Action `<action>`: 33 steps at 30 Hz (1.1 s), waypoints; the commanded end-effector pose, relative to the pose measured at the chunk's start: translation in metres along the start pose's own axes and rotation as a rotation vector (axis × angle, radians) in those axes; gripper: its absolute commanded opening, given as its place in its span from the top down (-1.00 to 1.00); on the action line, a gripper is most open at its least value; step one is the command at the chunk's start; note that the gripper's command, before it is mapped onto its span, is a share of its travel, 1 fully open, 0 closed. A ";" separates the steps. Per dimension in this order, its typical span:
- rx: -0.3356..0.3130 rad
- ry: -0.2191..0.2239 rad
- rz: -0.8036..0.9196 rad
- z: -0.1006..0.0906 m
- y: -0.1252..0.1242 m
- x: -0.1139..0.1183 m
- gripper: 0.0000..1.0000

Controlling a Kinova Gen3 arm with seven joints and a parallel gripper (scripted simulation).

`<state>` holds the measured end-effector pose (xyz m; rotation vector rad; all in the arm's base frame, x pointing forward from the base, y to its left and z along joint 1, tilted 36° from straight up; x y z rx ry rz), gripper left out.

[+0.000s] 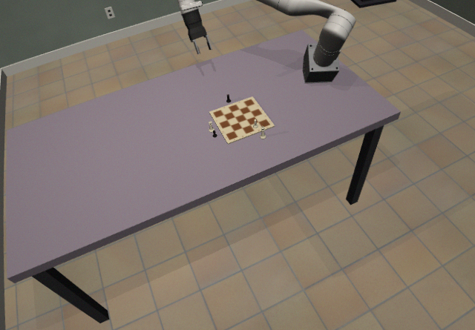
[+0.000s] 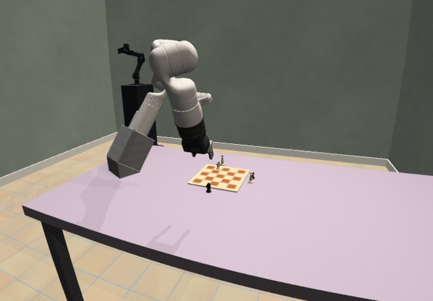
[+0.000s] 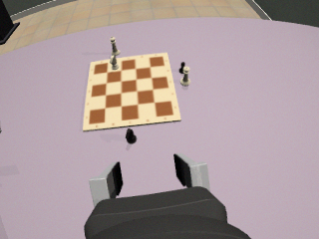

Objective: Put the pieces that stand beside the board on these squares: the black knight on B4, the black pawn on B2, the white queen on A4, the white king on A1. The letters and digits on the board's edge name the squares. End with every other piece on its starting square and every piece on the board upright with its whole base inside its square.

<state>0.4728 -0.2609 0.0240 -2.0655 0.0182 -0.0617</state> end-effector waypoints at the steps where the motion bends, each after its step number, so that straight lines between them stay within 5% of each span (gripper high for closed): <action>1: -0.044 0.026 -0.064 0.001 -0.010 0.007 -1.00; 15: -0.202 0.040 -0.370 0.043 -0.040 0.015 -1.00; 33: -0.432 -0.048 -0.812 0.104 -0.084 -0.028 -1.00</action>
Point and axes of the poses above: the point where the finger pads meet when closed, its own z axis out along the fingers, its own x axis across the jaws, y = z × x, the point moved 3 cm from there along -z, back along the fingers, and after that the axes turned 14 degrees about z, right-handed, at the moved point
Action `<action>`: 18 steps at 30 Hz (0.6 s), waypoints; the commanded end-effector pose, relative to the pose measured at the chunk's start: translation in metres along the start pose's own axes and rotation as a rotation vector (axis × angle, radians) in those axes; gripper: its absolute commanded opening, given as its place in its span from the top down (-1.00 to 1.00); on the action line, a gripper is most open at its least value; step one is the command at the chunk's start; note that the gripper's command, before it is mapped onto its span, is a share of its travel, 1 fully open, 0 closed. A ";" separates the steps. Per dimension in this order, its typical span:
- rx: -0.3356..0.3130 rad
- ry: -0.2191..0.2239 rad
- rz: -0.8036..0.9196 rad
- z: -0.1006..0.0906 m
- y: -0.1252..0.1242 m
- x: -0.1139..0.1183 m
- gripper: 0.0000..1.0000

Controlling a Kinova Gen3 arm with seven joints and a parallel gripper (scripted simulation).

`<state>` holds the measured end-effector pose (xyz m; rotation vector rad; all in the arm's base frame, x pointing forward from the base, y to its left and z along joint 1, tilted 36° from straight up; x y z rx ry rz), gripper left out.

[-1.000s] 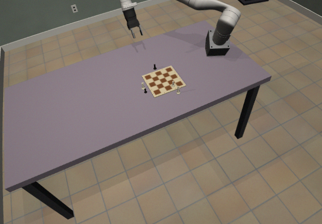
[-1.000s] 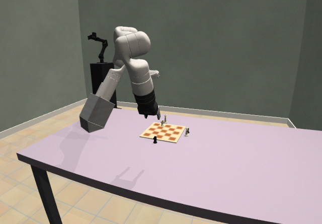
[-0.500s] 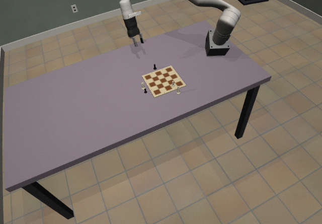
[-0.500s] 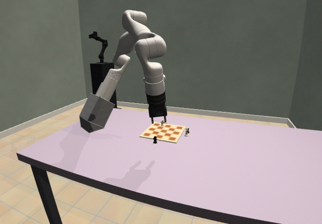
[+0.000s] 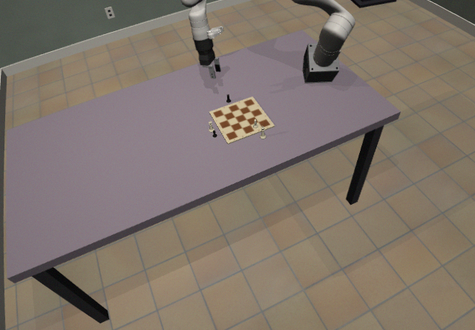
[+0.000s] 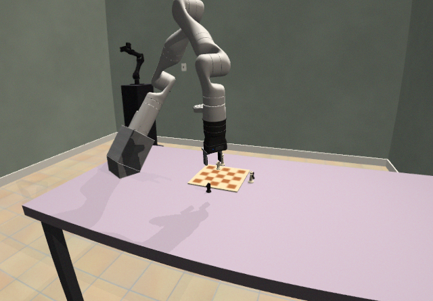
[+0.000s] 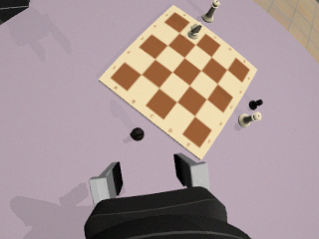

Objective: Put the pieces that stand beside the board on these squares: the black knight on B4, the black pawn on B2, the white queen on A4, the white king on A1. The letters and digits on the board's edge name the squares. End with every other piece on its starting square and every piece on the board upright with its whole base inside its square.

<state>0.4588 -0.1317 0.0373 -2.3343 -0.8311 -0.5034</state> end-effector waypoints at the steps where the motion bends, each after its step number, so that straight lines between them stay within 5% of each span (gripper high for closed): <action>1: -0.064 -0.018 -0.081 -0.006 -0.016 -0.001 -1.00; 18: -0.118 -0.060 -0.248 0.005 -0.049 -0.009 -1.00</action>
Point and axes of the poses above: the point where the finger pads meet when closed, its own z axis out along the fingers, its own x axis across the jaws, y = z × x, the point moved 3 cm from there along -z, back along the fingers, and after that the axes turned 14 degrees about z, right-handed, at the moved point
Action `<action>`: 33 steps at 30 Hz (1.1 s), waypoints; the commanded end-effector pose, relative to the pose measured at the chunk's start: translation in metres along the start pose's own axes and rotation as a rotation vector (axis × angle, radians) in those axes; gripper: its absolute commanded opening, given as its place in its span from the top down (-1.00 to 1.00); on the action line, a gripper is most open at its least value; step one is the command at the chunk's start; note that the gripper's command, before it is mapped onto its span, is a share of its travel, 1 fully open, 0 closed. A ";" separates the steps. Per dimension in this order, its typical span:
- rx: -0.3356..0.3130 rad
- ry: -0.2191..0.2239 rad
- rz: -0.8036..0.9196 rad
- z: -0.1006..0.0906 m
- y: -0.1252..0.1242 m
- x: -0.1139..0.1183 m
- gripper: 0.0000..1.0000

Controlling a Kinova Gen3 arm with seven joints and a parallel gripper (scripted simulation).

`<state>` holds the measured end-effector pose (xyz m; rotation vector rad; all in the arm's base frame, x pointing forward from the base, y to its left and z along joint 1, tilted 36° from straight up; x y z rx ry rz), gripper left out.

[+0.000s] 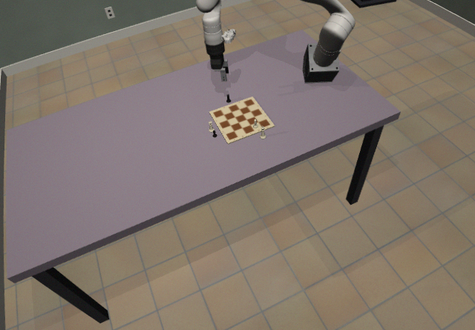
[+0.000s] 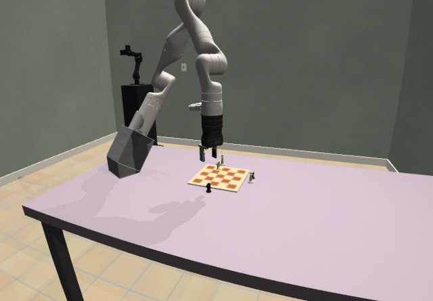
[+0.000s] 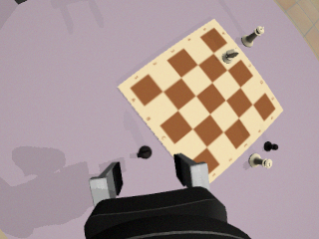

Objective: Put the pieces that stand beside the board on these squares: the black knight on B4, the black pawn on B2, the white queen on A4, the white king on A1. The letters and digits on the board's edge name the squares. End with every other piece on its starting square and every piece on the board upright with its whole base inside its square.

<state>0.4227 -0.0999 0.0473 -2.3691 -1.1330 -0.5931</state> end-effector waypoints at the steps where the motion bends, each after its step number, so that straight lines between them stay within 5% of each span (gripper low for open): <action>1: -0.013 -0.005 -0.019 -0.002 -0.001 -0.002 -1.00; 23: -0.015 -0.005 -0.009 -0.002 0.000 -0.001 -1.00; 33: 0.000 -0.001 0.190 0.006 -0.008 0.001 -1.00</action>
Point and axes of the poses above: the point where the finger pads meet when closed, its own z axis out along the fingers, its own x axis across the jaws, y = z × x, the point moved 3 cm from there along -z, back along the fingers, and after that the axes turned 14 degrees about z, right-handed, at the moved point
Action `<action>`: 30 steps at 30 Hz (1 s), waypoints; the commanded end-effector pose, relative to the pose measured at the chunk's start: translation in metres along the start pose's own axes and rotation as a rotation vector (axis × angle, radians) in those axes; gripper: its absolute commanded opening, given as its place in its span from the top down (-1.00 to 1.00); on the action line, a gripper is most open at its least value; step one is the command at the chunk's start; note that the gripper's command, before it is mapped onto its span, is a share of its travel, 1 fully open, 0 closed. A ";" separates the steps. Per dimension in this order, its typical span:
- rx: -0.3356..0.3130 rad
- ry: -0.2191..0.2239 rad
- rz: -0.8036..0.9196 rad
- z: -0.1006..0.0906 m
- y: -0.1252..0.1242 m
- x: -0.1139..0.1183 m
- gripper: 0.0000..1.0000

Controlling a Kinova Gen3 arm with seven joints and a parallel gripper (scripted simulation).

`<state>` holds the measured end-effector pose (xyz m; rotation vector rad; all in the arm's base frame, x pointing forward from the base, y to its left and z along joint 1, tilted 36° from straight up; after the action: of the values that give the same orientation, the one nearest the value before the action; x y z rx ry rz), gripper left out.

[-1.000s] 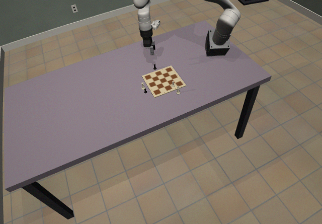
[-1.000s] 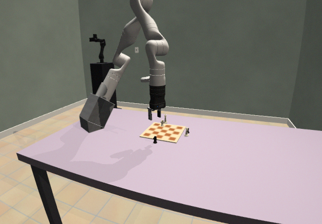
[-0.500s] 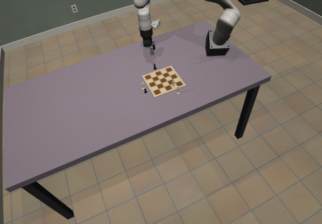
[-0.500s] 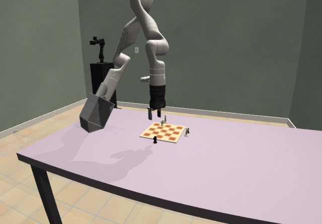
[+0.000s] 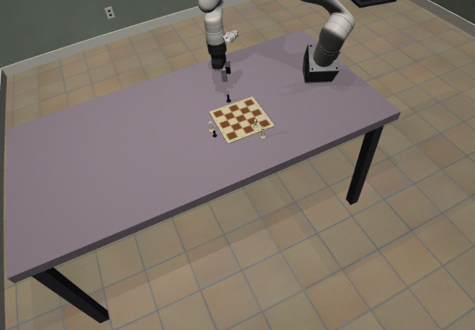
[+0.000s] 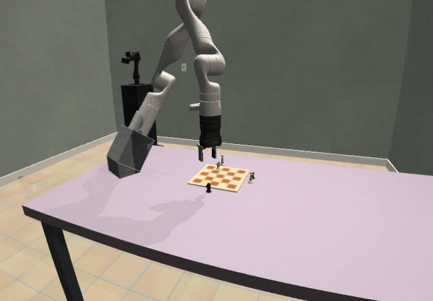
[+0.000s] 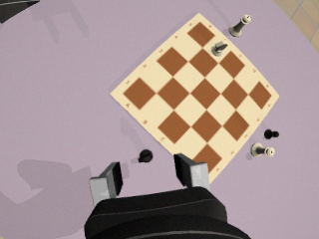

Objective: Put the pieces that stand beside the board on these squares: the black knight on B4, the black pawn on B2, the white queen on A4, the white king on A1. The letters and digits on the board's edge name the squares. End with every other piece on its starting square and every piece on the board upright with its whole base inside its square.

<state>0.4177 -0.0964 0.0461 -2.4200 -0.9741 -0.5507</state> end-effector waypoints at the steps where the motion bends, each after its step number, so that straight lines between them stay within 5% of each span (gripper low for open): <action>1: 0.003 -0.001 0.100 0.005 -0.003 0.002 -1.00; 6: 0.011 -0.002 0.223 0.010 -0.007 0.004 -1.00; 21: 0.010 -0.002 1.014 0.031 -0.006 0.005 -1.00; 30: -0.007 -0.001 1.283 0.036 0.001 0.002 -1.00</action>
<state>0.4246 -0.0777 0.0197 -2.4444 0.5625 -0.0859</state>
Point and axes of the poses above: the point where the finger pads meet when closed, its own z axis out along the fingers, its own x axis across the jaws, y = z × x, the point moved 3 cm from there along -z, back along the fingers, and after that the axes turned 14 degrees about z, right-handed, at the moved point
